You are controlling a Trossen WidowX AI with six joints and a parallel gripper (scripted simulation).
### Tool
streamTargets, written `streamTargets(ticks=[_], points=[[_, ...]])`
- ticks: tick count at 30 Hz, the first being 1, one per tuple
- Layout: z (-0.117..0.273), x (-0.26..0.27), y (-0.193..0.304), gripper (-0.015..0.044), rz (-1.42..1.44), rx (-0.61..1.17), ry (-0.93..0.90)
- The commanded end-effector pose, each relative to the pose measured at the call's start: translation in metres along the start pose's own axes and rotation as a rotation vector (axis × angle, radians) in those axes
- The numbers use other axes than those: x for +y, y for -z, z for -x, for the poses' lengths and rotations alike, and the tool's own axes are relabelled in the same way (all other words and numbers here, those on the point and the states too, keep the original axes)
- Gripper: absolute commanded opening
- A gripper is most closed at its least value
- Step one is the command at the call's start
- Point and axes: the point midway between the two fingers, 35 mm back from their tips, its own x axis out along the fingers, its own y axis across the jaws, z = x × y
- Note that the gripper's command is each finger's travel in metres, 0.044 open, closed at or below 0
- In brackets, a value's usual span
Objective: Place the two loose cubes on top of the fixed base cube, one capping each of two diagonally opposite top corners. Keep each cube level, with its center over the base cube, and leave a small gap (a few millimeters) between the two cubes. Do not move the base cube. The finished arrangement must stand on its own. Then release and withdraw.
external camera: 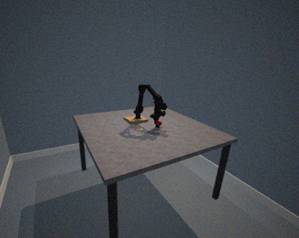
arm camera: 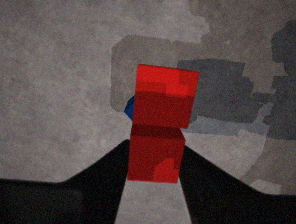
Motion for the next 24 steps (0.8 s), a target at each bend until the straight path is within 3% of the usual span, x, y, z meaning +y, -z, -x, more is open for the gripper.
streamTargets(ticks=[1, 6, 10, 24], points=[[0.000, 0.000, 0.000, 0.0105, 0.004, -0.001, 0.001], [0.000, 0.000, 0.000, 0.0105, 0.004, -0.001, 0.001], [0.000, 0.000, 0.000, 0.0205, 0.004, -0.001, 0.001], [0.017, 0.000, 0.000, 0.0205, 0.000, 0.000, 0.000]])
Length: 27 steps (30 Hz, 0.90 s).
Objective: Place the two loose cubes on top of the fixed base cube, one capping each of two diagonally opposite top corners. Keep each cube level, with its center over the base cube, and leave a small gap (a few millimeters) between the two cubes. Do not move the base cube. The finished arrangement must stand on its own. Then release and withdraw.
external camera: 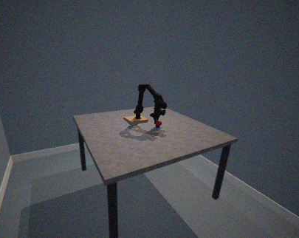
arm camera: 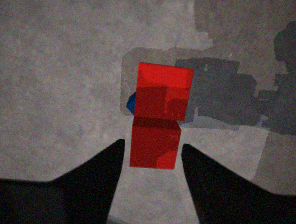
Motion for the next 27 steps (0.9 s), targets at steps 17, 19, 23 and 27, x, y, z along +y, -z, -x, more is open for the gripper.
streamTargets(ticks=[17, 19, 23, 27], points=[[0.035, 0.000, -0.001, 0.0205, 0.001, -0.004, 0.001], [0.038, 0.000, -0.001, 0.0205, 0.001, -0.004, 0.001], [0.045, 0.000, -0.001, 0.0205, 0.001, -0.004, 0.001], [0.052, 0.000, -0.001, 0.0205, 0.001, -0.004, 0.001]])
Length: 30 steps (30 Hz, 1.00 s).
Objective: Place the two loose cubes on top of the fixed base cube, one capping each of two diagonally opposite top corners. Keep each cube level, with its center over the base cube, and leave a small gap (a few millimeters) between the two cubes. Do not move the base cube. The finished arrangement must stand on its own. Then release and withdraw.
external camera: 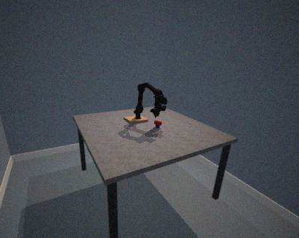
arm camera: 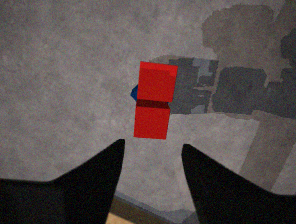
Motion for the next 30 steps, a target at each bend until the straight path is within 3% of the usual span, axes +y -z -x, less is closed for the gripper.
streamTargets(ticks=[1, 4, 12, 16, 26, 30], points=[[0.007, 0.000, -0.001, 0.0205, 0.004, -0.003, 0.001], [0.007, 0.000, -0.001, 0.0205, 0.004, -0.003, 0.001], [0.015, 0.000, 0.000, 0.0400, 0.000, -0.002, 0.001], [0.013, 0.009, -0.003, 0.0400, 0.012, -0.001, -0.002], [0.016, 0.119, -0.028, 0.0400, 0.006, -0.004, -0.012], [0.017, 0.126, -0.029, 0.0400, 0.000, -0.004, -0.012]])
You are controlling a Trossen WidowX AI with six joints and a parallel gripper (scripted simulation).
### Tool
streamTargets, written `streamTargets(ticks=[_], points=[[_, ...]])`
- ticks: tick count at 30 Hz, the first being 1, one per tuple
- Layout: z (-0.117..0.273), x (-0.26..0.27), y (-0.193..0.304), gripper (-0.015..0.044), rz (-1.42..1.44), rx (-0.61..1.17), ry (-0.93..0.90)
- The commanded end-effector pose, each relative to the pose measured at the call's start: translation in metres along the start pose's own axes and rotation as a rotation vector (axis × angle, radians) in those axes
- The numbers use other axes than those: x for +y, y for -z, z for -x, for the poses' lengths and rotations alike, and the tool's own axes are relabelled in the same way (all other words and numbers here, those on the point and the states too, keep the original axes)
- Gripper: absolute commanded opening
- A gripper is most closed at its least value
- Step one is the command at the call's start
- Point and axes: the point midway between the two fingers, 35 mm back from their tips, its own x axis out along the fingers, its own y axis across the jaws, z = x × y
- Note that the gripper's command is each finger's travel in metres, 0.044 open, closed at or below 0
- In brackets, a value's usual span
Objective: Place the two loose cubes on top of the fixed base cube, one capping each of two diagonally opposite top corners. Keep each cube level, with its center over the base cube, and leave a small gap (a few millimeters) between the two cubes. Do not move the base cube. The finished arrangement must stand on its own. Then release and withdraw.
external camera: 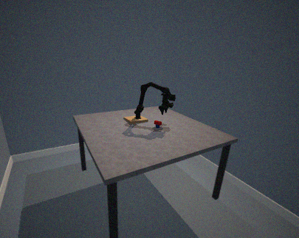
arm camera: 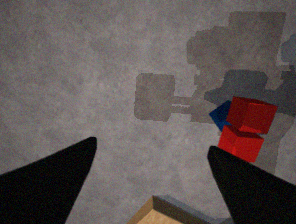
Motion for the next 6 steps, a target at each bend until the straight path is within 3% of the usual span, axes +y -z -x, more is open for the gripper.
streamTargets(ticks=[1, 6], points=[[0.0010, 0.0071, -0.0015, 0.0400, -0.023, 0.000, -0.002], [0.0010, 0.0071, -0.0015, 0.0400, -0.023, 0.000, -0.002]])
